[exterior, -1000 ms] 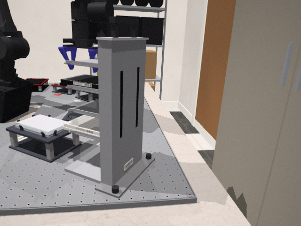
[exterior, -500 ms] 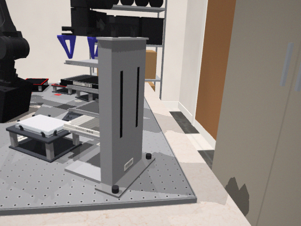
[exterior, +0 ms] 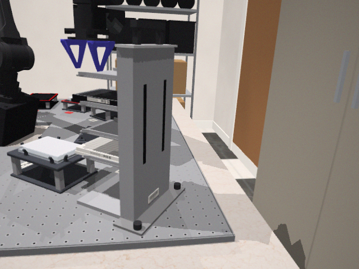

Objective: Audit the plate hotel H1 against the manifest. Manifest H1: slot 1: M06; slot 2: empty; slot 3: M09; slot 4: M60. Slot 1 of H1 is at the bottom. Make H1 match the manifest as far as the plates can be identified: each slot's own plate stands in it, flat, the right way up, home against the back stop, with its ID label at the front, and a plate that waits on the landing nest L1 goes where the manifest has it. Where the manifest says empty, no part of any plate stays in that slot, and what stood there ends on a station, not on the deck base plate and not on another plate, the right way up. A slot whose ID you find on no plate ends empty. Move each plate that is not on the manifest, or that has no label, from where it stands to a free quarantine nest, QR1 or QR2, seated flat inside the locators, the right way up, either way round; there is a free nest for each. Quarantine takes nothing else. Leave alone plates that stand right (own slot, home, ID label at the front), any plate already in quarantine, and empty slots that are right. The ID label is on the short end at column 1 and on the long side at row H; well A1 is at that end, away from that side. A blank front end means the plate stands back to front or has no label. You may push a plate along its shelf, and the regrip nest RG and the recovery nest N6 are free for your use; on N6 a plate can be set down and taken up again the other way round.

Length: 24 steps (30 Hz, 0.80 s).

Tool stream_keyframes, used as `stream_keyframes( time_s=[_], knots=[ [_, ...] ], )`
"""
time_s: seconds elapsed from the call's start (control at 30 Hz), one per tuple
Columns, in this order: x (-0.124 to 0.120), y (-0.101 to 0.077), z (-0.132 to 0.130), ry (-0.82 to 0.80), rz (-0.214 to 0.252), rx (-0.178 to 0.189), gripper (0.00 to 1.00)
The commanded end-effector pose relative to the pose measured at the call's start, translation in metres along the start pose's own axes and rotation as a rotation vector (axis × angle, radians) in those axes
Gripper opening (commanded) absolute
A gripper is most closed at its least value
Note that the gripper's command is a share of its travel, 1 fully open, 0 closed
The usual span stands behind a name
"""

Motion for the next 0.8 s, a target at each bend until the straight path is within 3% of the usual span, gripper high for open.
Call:
stream_keyframes(
  time_s=[0.0,0.3,0.63,0.67,0.77],
  knots=[
    [-0.007,-0.007,-0.01,0.102,-0.005,-0.007,1.0],
    [-0.024,-0.02,-0.032,0.261,-0.018,-0.042,1.0],
    [-0.05,-0.021,-0.043,0.447,-0.018,-0.044,1.0],
    [-0.053,-0.026,-0.044,0.467,-0.023,-0.058,1.0],
    [-0.063,-0.021,-0.049,0.539,-0.019,-0.046,1.0]
  ],
)
Point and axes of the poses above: the point where the finger pads meet when closed, its own y axis out along the fingers, its own z axis across the jaws, x = y × z, the point moved 1 cm from there along -y, back along the fingers, and after that the axes turned 9 degrees about y, right-handed, at the moved point
